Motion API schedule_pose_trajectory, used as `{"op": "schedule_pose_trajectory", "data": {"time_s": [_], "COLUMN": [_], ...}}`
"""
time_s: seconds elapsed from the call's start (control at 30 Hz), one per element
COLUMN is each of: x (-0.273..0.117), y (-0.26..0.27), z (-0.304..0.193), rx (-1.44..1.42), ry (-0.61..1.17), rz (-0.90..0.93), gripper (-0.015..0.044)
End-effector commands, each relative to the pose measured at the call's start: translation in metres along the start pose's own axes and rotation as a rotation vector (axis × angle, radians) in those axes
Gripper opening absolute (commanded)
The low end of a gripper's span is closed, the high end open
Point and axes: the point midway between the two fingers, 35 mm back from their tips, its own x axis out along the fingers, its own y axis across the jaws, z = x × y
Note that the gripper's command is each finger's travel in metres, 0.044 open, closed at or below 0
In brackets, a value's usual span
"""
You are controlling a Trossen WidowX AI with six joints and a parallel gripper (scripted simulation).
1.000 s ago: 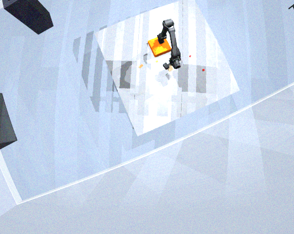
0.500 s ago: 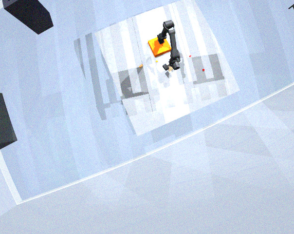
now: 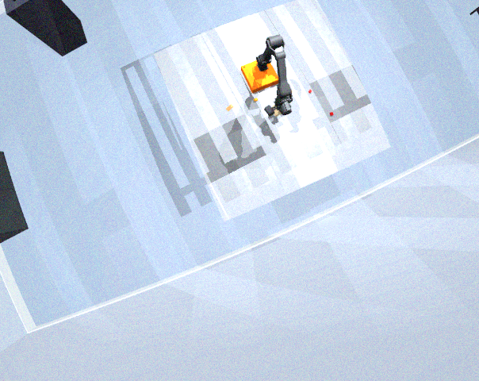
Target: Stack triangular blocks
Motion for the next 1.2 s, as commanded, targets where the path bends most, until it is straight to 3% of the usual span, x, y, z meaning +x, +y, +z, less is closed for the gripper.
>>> {"op": "schedule_pose_trajectory", "data": {"time_s": [0.0, 0.23, 0.5, 0.73, 0.97, 1.17], "x": [0.009, 0.018, 0.018, 0.018, 0.008, -0.013], "y": [0.000, 0.001, 0.001, 0.001, 0.001, 0.001], "z": [-0.003, -0.004, -0.004, -0.004, -0.003, -0.003], "rx": [0.004, 0.004, 0.004, 0.004, 0.003, 0.001], "ry": [0.011, 0.011, 0.011, 0.011, 0.010, 0.009], "rz": [0.000, 0.000, 0.000, 0.000, 0.000, 0.001], "gripper": [0.0440, 0.0440, 0.0230, 0.0183, 0.0000, 0.0000]}}
